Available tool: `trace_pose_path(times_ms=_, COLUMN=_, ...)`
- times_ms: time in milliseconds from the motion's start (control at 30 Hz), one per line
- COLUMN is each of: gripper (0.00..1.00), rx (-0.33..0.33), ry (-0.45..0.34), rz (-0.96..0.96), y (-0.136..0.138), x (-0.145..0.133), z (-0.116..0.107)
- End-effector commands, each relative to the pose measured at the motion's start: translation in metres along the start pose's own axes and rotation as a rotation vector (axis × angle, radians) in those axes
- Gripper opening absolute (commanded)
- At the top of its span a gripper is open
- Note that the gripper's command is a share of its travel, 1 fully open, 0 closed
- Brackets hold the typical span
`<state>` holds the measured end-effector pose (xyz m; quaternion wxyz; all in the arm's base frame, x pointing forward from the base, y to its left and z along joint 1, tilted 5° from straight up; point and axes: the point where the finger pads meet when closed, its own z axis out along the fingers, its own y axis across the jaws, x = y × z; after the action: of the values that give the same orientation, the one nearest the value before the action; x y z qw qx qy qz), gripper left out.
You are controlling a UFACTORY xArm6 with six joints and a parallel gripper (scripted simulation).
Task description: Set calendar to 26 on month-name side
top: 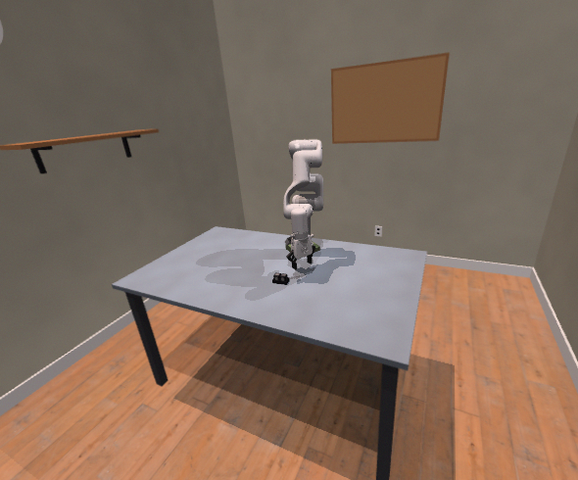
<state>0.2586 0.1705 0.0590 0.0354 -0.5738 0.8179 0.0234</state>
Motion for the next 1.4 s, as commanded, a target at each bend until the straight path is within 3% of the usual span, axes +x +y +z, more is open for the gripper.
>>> trace_pose_path(times_ms=0, gripper=1.0, rx=0.002, ry=-0.003, rz=0.0, y=-0.001, x=-0.001, z=-0.001)
trace_pose_path(times_ms=667, gripper=1.0, rx=0.002, ry=-0.003, rz=0.0, y=-0.002, x=0.001, z=-0.001)
trace_pose_path(times_ms=1367, gripper=1.0, rx=0.002, ry=-0.003, rz=0.0, y=-0.02, x=0.024, z=0.0)
